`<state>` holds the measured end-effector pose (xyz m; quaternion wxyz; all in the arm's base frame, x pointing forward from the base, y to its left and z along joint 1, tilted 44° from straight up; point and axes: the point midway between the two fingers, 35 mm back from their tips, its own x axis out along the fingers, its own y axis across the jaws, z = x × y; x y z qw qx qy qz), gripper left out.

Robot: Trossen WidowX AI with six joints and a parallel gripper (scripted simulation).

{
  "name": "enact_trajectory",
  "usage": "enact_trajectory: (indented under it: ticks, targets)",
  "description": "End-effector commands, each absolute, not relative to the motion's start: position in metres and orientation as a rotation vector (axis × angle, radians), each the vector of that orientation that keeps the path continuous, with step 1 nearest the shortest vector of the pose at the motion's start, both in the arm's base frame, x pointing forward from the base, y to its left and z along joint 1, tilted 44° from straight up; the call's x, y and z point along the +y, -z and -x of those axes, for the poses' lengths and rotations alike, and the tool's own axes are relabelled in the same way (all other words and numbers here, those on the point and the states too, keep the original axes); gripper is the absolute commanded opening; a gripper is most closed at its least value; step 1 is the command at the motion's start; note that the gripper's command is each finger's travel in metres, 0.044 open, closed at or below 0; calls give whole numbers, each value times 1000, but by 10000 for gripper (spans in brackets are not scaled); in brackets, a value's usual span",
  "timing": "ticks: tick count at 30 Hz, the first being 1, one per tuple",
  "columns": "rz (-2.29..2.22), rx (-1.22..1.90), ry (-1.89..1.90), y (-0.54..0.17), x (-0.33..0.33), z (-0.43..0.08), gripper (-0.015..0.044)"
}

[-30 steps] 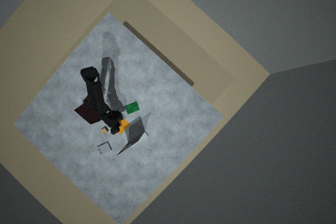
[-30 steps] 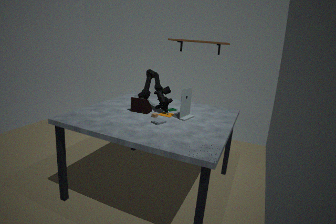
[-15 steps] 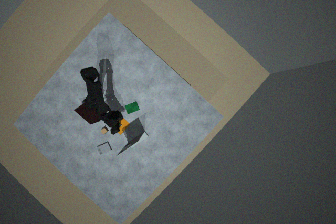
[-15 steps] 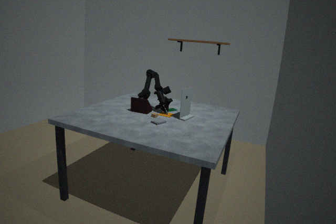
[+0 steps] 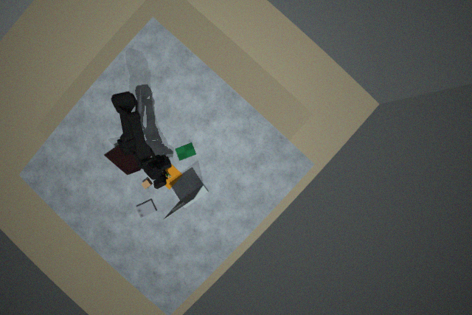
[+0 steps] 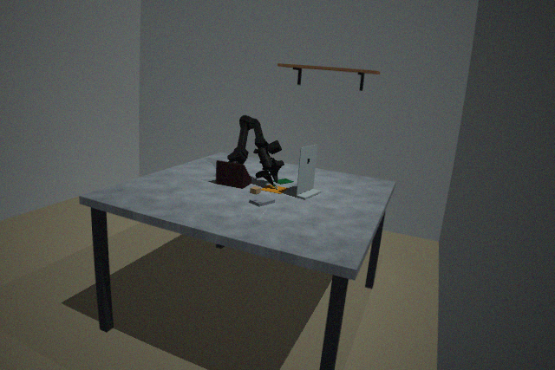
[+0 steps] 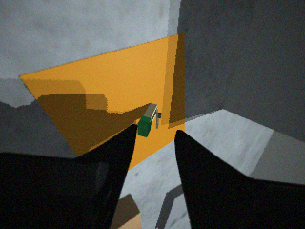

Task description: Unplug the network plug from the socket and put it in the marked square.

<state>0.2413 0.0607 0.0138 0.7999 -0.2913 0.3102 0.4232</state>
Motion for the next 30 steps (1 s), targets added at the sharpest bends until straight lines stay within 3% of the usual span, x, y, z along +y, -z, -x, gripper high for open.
enact_trajectory:
  ticks: [1,30]
  targets:
    - [626,660,-912,-17,59,-240,156]
    - [631,670,-912,-39,37,-240,156]
